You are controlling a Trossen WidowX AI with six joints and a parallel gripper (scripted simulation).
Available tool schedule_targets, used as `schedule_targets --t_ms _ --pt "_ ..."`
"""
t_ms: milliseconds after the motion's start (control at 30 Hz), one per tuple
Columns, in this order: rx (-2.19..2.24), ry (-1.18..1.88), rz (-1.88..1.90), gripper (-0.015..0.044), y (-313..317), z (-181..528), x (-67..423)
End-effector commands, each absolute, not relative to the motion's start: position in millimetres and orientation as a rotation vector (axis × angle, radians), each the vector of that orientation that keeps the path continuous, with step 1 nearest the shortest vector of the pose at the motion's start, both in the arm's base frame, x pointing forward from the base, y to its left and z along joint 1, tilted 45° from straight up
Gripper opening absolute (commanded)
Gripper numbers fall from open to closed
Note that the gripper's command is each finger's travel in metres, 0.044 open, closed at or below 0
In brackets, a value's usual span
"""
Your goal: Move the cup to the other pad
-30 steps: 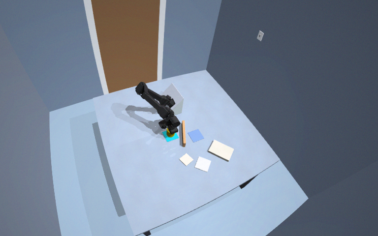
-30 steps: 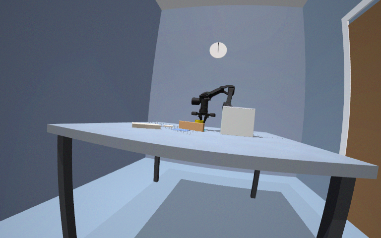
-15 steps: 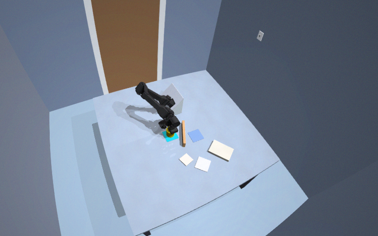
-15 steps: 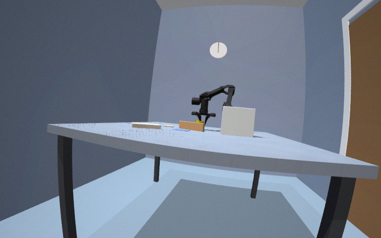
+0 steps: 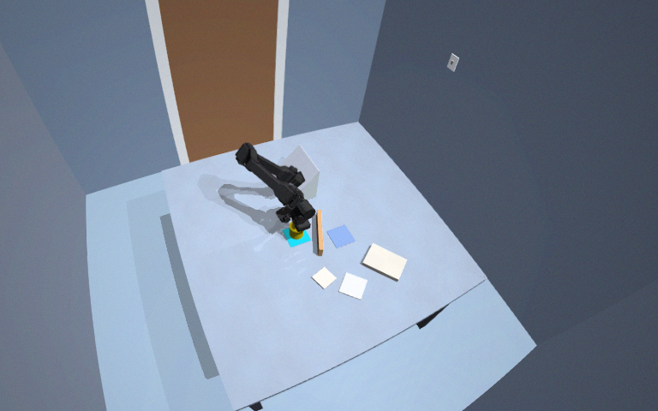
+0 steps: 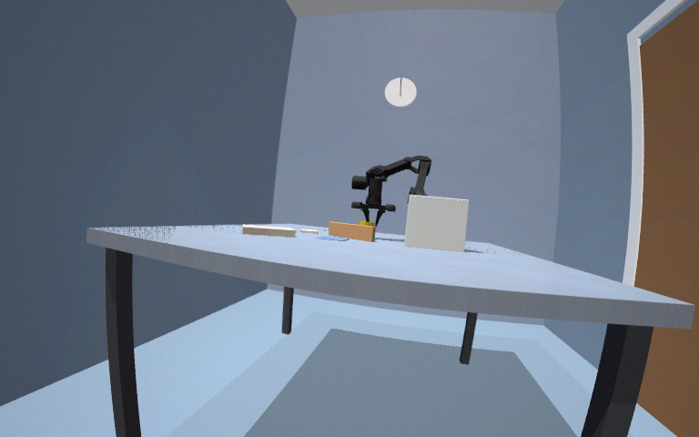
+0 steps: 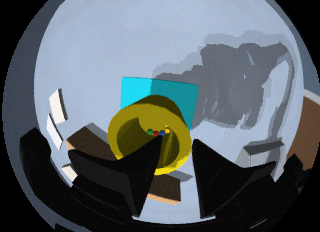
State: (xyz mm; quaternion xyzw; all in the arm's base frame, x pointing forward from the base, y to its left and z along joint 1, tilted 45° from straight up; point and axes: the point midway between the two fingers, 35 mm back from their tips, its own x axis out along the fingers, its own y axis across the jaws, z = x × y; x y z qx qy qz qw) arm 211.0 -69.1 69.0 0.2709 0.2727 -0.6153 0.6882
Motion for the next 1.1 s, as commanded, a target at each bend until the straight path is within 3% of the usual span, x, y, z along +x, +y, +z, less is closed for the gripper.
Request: schedule_targets --t_ms 0,1000,1067 --pt "0.612 0.611 -1.377 0.0147 -65.8 71.8 211.1" --pt "0.607 0.608 -1.377 0.0147 -42.0 94.9 208.7" --pt "0.603 0.608 -1.376 0.0199 -44.4 92.7 208.9"
